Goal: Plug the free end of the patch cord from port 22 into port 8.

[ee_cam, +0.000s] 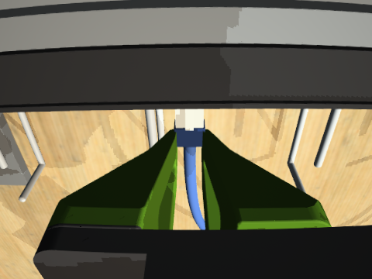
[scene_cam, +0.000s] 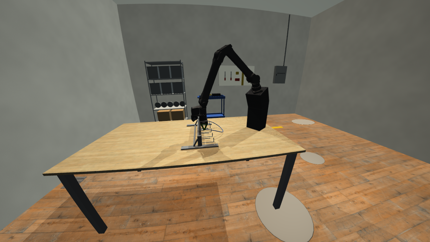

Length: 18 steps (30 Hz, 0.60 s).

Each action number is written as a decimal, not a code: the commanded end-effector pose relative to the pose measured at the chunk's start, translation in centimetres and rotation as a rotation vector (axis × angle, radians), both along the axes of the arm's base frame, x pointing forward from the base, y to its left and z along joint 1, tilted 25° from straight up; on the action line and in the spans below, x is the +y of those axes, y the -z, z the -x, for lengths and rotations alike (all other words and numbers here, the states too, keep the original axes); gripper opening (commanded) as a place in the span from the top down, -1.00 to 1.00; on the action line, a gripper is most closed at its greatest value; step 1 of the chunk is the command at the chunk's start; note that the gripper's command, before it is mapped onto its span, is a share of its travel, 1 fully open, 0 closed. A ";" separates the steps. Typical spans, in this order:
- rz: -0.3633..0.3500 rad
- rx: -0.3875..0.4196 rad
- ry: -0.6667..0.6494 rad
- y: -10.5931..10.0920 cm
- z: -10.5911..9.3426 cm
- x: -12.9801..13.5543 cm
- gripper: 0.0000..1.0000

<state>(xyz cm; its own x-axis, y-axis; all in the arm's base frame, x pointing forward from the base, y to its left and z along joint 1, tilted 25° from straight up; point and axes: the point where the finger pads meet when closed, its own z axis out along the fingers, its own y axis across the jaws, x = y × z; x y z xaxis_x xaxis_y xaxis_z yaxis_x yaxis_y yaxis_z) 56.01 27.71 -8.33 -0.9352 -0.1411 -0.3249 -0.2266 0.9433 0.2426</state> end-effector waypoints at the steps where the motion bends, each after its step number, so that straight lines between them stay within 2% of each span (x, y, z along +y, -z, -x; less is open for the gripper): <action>1: -0.012 -0.024 0.008 -0.9 -1.6 0.1 1.00; 18: -0.009 -0.038 -0.005 -1.0 -1.9 0.0 1.00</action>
<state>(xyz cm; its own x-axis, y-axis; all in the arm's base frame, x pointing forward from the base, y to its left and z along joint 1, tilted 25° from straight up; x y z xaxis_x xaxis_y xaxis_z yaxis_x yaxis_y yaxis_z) 56.25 27.74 -8.25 -0.9338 -0.1412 -0.3286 -0.2280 0.9429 0.2427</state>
